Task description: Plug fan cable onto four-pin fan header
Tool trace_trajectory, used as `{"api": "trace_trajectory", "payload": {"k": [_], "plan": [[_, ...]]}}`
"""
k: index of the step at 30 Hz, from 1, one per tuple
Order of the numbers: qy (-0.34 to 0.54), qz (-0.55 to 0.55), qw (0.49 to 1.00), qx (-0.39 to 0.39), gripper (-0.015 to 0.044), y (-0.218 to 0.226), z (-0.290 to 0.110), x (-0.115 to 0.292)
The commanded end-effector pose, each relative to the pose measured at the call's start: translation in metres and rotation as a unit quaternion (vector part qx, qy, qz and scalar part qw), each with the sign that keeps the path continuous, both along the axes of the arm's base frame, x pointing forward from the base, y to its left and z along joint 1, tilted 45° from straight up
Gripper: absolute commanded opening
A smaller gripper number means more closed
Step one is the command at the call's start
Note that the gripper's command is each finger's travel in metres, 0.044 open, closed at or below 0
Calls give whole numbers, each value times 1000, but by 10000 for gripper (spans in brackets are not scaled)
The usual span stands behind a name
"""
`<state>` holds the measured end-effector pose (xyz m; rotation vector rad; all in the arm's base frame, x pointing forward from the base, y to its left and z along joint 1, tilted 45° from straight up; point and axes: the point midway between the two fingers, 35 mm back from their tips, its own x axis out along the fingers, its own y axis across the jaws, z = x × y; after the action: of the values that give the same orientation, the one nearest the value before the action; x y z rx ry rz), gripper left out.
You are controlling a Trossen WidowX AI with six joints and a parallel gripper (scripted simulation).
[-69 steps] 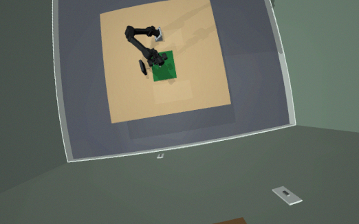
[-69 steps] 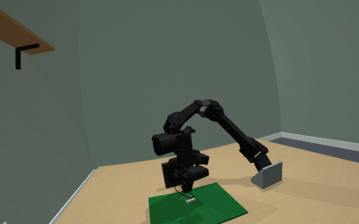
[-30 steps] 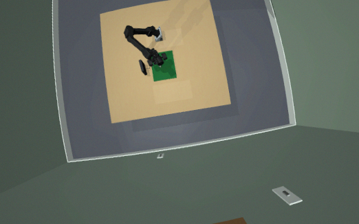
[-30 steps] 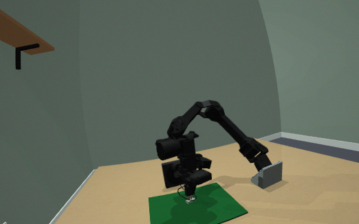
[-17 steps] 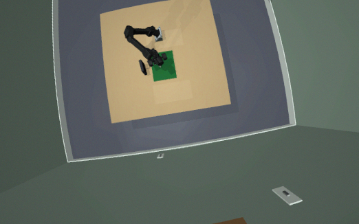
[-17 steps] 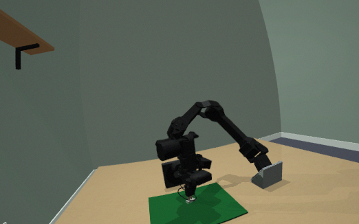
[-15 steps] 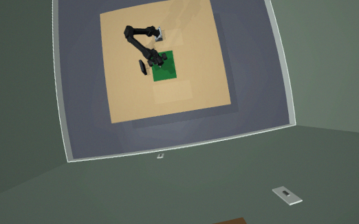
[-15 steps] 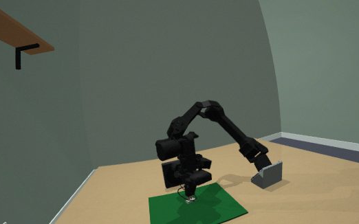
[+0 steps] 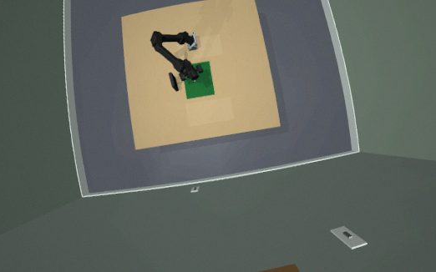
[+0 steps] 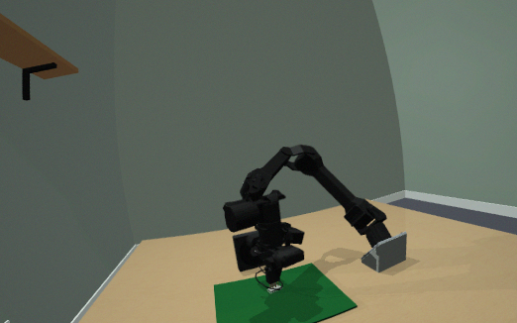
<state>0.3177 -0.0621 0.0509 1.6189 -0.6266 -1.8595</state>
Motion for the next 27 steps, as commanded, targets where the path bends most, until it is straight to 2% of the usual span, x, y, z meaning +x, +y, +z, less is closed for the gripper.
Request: {"api": "trace_trajectory", "payload": {"k": [1, 27], "plan": [[2, 1, 1000, -2, 0, -1, -1, -1], [3, 2, 1000, -2, 0, -4, -3, -3]]}}
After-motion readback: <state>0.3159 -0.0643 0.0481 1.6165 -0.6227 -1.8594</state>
